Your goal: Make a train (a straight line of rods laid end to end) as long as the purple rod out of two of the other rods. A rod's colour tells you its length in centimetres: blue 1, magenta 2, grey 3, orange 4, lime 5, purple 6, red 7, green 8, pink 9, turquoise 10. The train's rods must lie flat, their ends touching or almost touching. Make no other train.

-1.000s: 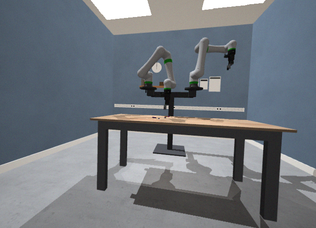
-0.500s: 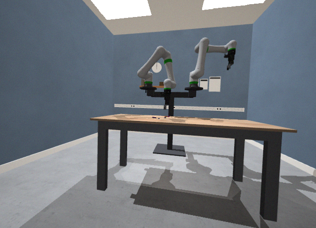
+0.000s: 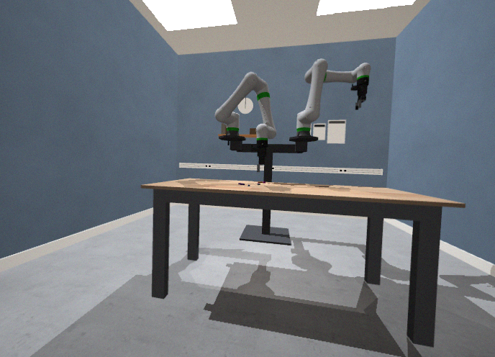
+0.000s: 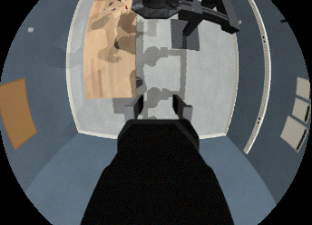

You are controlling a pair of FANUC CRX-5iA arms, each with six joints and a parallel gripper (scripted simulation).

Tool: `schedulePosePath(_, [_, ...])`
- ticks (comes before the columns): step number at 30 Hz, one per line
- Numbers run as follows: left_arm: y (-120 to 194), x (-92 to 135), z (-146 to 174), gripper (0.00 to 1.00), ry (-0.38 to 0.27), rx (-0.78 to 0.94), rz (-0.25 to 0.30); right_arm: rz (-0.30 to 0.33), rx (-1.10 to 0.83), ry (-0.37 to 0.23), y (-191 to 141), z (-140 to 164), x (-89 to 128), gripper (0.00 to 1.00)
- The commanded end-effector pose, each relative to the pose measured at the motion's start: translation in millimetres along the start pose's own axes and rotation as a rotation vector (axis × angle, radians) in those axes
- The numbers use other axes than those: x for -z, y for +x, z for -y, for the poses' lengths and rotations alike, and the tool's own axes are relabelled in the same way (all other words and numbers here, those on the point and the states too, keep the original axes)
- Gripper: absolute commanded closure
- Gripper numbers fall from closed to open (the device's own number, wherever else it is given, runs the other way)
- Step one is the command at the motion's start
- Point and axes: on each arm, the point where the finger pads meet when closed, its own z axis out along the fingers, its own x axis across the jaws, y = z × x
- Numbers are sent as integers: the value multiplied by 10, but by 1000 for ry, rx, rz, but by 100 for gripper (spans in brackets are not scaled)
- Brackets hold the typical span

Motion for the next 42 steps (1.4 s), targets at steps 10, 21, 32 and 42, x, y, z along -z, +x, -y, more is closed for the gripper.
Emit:
schedulePosePath(10, [-1,9,-2,0,-2,0,0,8,-522,2,19,-9,-82,0])
schedulePosePath(21, [-1,9,-2,0,-2,0,0,8,-896,0,19,-46,-146,0])
schedulePosePath(32, [-1,9,-2,0,-2,0,0,7,-1268,-1,-9,-102,-210,0])
schedulePosePath(42, [-1,9,-2,0,-2,0,0,7,-1625,-3,-65,-163,-272,0])
